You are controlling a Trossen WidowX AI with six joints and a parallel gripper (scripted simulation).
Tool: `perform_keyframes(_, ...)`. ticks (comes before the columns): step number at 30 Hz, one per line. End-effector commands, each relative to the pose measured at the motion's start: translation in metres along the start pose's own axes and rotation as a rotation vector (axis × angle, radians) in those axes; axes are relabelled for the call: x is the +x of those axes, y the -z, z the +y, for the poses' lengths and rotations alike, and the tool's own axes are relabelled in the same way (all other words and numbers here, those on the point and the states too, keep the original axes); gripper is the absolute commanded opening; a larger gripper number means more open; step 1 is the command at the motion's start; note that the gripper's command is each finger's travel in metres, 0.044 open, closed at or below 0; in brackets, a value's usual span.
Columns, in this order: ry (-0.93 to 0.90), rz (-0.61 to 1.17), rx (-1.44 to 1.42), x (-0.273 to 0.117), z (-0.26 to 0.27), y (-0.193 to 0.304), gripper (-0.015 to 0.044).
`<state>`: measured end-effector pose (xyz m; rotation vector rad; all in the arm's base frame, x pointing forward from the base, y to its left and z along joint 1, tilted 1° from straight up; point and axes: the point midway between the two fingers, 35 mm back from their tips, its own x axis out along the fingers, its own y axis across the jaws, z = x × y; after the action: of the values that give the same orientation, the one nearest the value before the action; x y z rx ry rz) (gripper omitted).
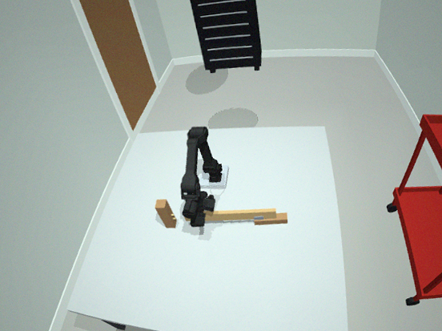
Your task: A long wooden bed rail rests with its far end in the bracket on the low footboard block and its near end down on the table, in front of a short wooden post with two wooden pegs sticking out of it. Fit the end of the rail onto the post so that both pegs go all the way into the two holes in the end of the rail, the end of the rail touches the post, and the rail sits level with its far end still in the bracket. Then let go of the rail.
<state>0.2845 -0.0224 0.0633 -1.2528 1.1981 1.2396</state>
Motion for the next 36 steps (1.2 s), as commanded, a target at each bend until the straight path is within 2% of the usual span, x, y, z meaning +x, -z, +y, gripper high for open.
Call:
perform_keyframes(1, 0.019, -0.003, -0.002, -0.0033, -0.0035, -0.0004, 0.0000)
perform_keyframes(36, 0.019, -0.003, -0.002, 0.0002, 0.0003, -0.0004, 0.0000)
